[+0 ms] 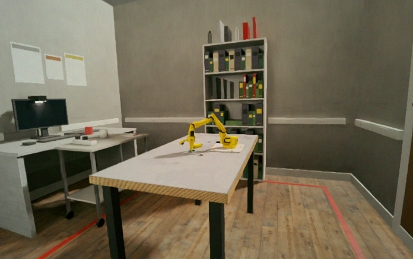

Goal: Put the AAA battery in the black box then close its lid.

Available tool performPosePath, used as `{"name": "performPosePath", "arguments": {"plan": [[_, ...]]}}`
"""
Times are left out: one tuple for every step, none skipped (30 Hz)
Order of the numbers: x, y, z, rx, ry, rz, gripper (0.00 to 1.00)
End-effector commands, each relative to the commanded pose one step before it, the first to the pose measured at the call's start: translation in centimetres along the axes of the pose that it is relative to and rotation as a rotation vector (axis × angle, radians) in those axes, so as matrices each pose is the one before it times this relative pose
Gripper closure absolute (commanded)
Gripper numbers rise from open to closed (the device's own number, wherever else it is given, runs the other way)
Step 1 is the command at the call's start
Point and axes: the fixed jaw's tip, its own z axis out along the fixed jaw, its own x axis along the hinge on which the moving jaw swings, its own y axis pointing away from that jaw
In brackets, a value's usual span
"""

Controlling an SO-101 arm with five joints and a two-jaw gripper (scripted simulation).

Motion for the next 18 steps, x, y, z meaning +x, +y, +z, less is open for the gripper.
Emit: {"name": "performPosePath", "arguments": {"plan": [[0.478, -0.031, 0.5405, 0.00068, 0.02574, -0.00867, 0.86], [0.0, 0.0, 0.0, 0.0, 0.0, 0.0, 0.87], [0.0, 0.0, 0.0, 0.0, 0.0, 0.0, 0.87], [0.0, 0.0, 0.0, 0.0, 0.0, 0.0, 0.88], [0.0, 0.0, 0.0, 0.0, 0.0, 0.0, 0.88], [0.0, 0.0, 0.0, 0.0, 0.0, 0.0, 0.89], [0.0, 0.0, 0.0, 0.0, 0.0, 0.0, 0.9], [0.0, 0.0, 0.0, 0.0, 0.0, 0.0, 0.91], [0.0, 0.0, 0.0, 0.0, 0.0, 0.0, 0.91], [0.0, 0.0, 0.0, 0.0, 0.0, 0.0, 0.91], [0.0, 0.0, 0.0, 0.0, 0.0, 0.0, 0.91], [0.0, 0.0, 0.0, 0.0, 0.0, 0.00002, 0.92], [0.0, 0.0, 0.0, 0.0, 0.0, 0.0, 0.93], [0.0, 0.0, 0.0, 0.0, 0.0, 0.0, 0.94], [0.0, 0.0, 0.0, 0.0, 0.0, 0.0, 0.94], [0.0, 0.0, 0.0, 0.0, 0.0, 0.0, 0.95], [0.0, 0.0, 0.0, 0.0, 0.0, 0.0, 0.95], [0.0, 0.0, 0.0, 0.0, 0.0, 0.0, 0.96]]}}
